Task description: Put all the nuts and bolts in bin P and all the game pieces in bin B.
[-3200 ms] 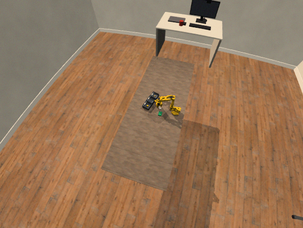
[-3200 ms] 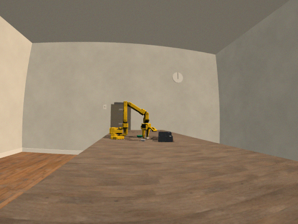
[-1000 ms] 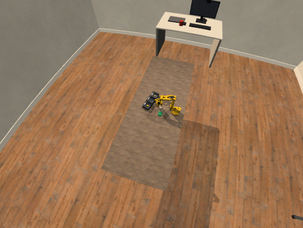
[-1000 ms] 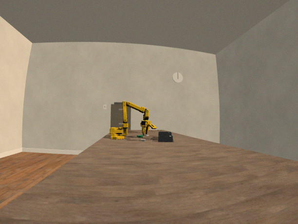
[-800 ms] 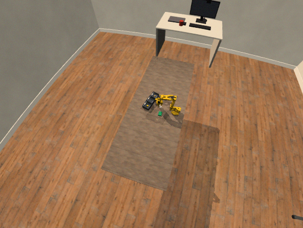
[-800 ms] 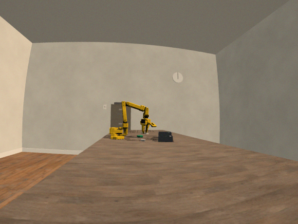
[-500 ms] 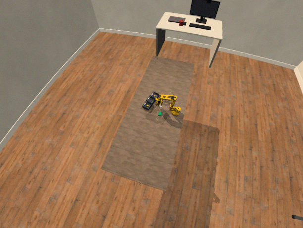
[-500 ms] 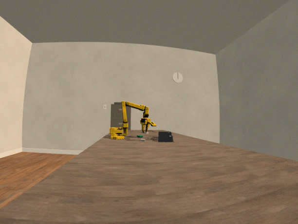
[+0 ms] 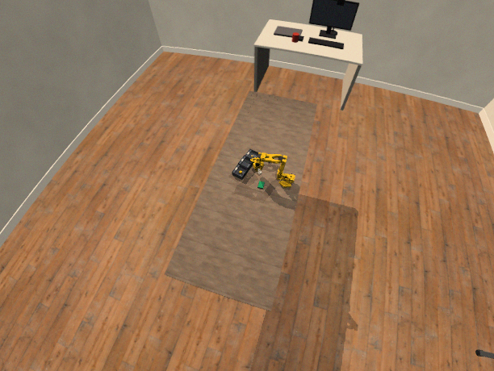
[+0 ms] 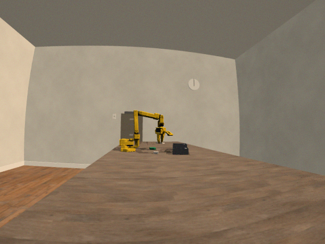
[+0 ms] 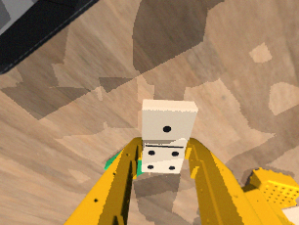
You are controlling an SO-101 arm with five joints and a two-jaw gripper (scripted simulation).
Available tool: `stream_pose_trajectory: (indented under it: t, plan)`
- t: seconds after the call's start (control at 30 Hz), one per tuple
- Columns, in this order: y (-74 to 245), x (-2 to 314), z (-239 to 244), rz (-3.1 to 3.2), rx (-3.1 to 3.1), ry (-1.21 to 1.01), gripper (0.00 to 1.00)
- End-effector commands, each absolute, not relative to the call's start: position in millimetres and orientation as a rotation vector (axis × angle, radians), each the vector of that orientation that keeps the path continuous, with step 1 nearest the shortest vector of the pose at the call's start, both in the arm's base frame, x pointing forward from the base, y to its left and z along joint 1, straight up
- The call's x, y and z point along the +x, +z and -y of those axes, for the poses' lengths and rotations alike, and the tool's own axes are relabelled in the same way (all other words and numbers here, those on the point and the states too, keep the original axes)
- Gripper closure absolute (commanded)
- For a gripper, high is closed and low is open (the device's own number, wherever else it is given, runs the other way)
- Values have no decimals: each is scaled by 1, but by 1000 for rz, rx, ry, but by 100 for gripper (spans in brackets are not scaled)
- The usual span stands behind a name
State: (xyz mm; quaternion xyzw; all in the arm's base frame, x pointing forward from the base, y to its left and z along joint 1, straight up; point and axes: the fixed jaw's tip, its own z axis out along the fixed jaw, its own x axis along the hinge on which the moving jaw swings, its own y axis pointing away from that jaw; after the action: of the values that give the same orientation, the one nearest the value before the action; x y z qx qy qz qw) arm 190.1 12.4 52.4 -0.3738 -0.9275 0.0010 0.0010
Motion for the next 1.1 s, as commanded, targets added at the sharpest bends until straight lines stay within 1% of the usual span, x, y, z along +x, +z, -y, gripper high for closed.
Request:
stream_pose_trajectory:
  t: [0.0, 0.23, 0.87, 1.07]
  plan:
    - [63, 202, -15, 2983, -1096, -24, 100]
    - [67, 212, -18, 3032, -988, -30, 100]
    - [70, 219, -20, 3068, -913, -35, 100]
    - [75, 230, -23, 3121, -795, -43, 100]
